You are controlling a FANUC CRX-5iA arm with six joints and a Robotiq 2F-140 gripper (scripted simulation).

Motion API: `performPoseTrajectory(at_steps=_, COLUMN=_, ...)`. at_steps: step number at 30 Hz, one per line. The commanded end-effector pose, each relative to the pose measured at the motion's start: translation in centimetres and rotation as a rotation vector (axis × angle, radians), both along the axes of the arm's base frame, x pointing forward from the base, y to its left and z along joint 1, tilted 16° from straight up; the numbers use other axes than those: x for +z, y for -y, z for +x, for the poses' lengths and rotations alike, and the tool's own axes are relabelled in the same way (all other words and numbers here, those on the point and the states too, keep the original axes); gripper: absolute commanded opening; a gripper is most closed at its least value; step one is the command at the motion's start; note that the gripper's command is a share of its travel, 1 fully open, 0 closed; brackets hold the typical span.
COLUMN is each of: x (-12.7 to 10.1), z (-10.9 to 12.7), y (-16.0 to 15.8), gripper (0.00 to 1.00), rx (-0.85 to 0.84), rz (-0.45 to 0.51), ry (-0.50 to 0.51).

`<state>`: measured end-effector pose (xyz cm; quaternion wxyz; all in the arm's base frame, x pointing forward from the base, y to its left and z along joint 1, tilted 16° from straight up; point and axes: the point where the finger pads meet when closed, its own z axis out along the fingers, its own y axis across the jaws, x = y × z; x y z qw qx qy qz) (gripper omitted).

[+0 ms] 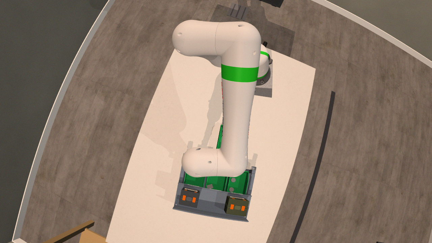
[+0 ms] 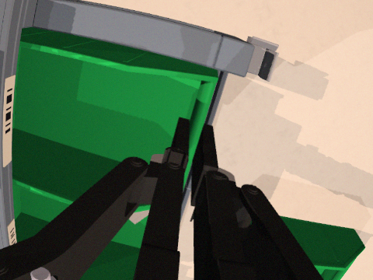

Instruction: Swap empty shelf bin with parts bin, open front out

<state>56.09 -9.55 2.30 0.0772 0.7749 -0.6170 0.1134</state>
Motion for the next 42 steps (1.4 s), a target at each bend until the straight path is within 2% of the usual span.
performPoseTrajectory(at_steps=1, x=0.1, z=0.1, y=0.0, gripper=0.10, rx=0.001, rz=0.000, ry=0.002)
performPoseTrajectory(at_steps=25, x=0.1, z=-0.4, y=0.1, gripper=0.10, rx=0.001, rz=0.000, ry=0.002)
performPoseTrajectory(at_steps=42, x=0.0, z=-2.8, y=0.6, gripper=0.10, rx=0.001, rz=0.000, ry=0.002)
